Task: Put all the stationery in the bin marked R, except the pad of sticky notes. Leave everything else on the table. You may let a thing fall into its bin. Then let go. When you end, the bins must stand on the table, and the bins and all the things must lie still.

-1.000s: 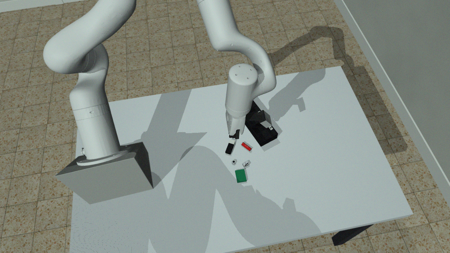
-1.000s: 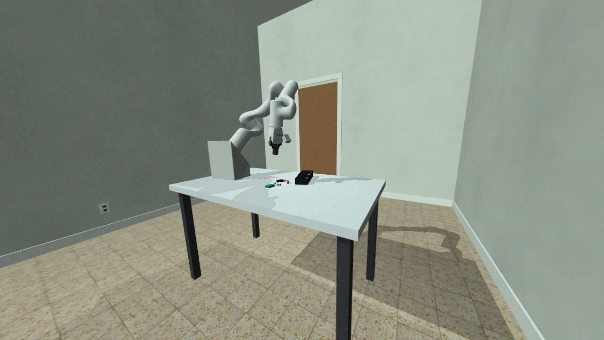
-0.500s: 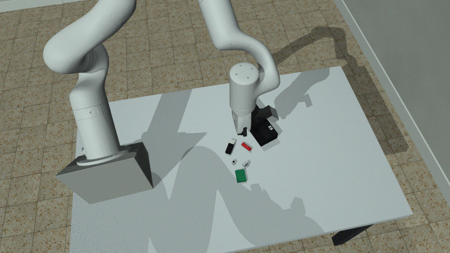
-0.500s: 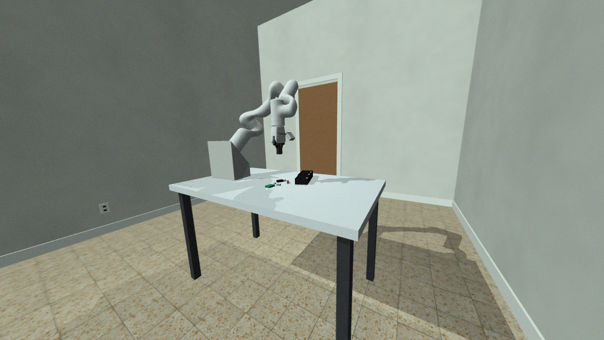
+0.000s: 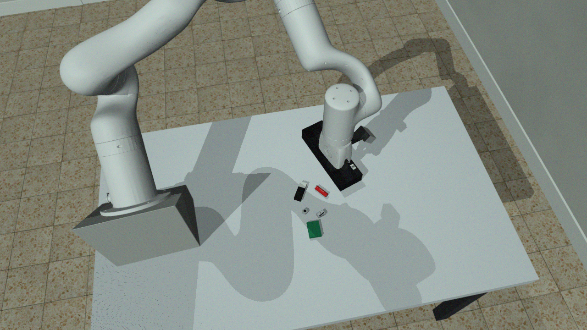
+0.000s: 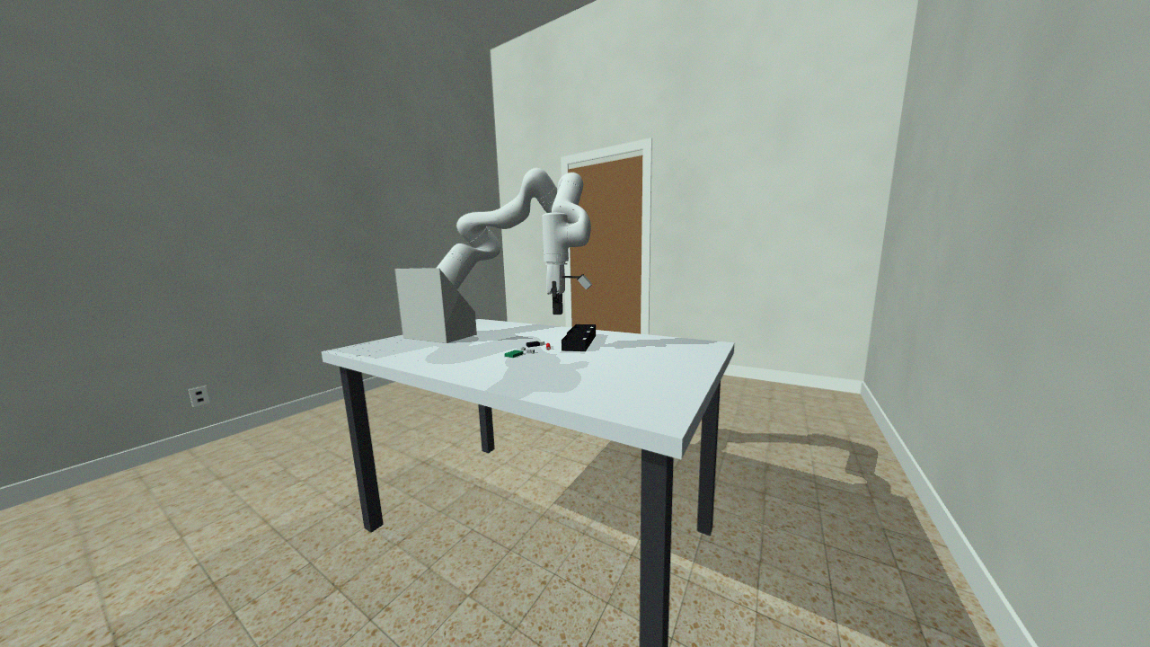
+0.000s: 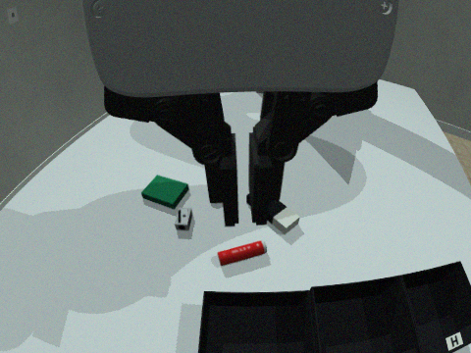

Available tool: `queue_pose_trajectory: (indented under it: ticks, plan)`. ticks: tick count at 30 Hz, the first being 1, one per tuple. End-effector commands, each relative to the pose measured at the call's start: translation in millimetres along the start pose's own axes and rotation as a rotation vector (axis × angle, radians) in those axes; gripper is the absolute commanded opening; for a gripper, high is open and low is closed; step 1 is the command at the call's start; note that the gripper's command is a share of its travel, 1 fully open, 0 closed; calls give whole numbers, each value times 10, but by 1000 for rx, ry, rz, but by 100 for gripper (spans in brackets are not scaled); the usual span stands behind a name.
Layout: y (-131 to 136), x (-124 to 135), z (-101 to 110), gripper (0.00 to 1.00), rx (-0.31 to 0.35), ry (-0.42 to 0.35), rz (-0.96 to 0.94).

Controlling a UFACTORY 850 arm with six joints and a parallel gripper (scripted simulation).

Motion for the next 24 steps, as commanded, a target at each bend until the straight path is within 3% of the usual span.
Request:
queue_pose_trajectory:
  ticks: [1,8,16,24]
  plan:
    - [-18,-146,-102,7,2,2,0]
    - [-134,-563,-475,7,2,2,0]
    - [-133,-563,-555,7,2,2,0]
    - [-133,-564,-769,7,1,2,0]
Point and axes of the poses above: the point where the finger pads meet when closed, its own z axis back along the fingers, its own y axis across the jaws, x = y × z, the point moved 1 cm from there along z, back along the fingers, and after that the axes turned 5 degrees about -z, right-handed, at the moved point
